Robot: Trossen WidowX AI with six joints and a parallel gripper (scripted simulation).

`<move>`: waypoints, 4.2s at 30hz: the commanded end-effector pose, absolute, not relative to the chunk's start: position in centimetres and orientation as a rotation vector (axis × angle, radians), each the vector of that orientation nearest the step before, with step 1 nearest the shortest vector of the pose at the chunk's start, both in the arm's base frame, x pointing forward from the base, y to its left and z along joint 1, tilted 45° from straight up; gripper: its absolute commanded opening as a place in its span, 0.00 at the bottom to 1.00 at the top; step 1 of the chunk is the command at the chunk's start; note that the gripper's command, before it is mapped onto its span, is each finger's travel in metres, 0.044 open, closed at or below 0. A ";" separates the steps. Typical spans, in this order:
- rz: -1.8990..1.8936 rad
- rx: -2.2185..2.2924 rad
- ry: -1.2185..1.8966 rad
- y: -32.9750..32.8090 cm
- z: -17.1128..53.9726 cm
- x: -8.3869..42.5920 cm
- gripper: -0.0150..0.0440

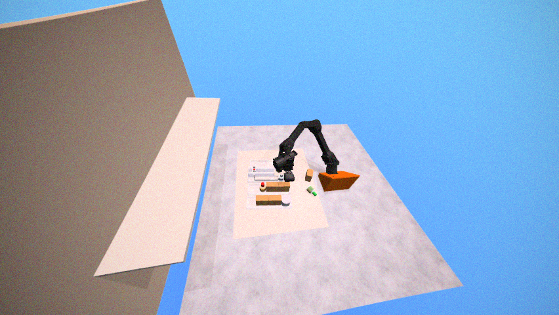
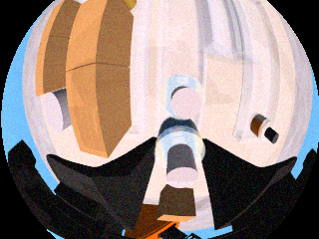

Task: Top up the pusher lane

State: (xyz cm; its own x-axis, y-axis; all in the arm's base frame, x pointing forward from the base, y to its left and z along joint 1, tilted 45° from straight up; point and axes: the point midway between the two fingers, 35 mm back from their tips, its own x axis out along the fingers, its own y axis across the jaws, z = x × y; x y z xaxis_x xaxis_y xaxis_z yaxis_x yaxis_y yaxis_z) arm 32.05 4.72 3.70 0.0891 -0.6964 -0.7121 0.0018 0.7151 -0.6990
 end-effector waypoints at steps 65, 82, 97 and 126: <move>-0.572 -0.619 1.369 4.8 4.1 33.3 0.25; -0.572 -0.619 1.369 4.7 4.0 33.4 0.25; -0.572 -0.619 1.369 4.4 3.7 33.5 0.25; -0.572 -0.619 1.368 3.7 3.1 33.5 0.25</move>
State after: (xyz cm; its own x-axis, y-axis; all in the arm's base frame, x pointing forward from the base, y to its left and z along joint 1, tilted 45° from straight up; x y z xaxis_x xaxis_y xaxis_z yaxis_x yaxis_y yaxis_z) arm 33.00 3.92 2.98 0.0996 -0.6903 -0.7167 0.0055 0.7206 -0.6933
